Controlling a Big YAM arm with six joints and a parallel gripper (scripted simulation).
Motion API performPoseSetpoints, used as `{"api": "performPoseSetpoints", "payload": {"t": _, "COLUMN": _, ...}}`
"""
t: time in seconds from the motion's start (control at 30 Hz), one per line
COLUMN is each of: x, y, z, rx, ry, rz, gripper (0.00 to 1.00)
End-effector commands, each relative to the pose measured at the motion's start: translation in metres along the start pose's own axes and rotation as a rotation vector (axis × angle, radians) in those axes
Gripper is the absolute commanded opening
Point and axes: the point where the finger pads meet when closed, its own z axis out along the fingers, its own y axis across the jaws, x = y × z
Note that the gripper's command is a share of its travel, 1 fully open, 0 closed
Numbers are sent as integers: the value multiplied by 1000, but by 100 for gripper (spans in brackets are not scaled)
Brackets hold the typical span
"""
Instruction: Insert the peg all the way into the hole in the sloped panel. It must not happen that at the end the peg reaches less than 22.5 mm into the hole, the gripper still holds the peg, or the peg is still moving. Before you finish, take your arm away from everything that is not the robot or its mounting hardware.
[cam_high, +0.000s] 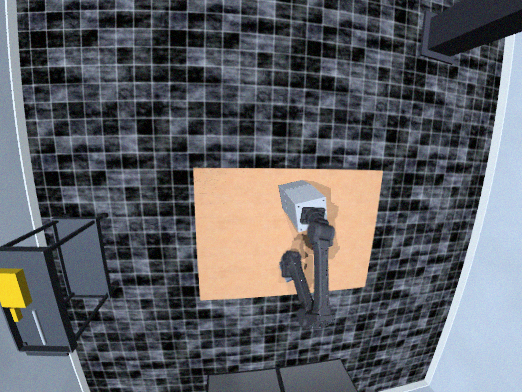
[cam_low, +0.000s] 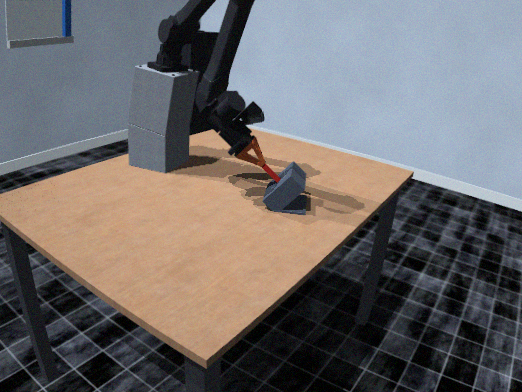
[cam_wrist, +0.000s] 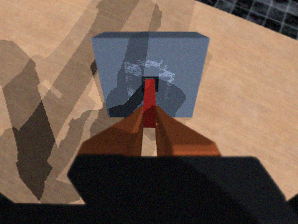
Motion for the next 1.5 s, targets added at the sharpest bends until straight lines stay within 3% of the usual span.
{"api": "performPoseSetpoints", "payload": {"t": 0.0, "x": 0, "y": 6, "z": 6, "rx": -8, "ry": -7, "rz": -2, "gripper": 0}}
{"api": "performPoseSetpoints", "payload": {"t": 1.27, "x": 1, "y": 6, "z": 27, "rx": -8, "ry": -8, "rz": -3, "gripper": 0}}
{"api": "performPoseSetpoints", "payload": {"t": 1.47, "x": -2, "y": -1, "z": 21, "rx": 3, "ry": -5, "rz": -3, "gripper": 0}}
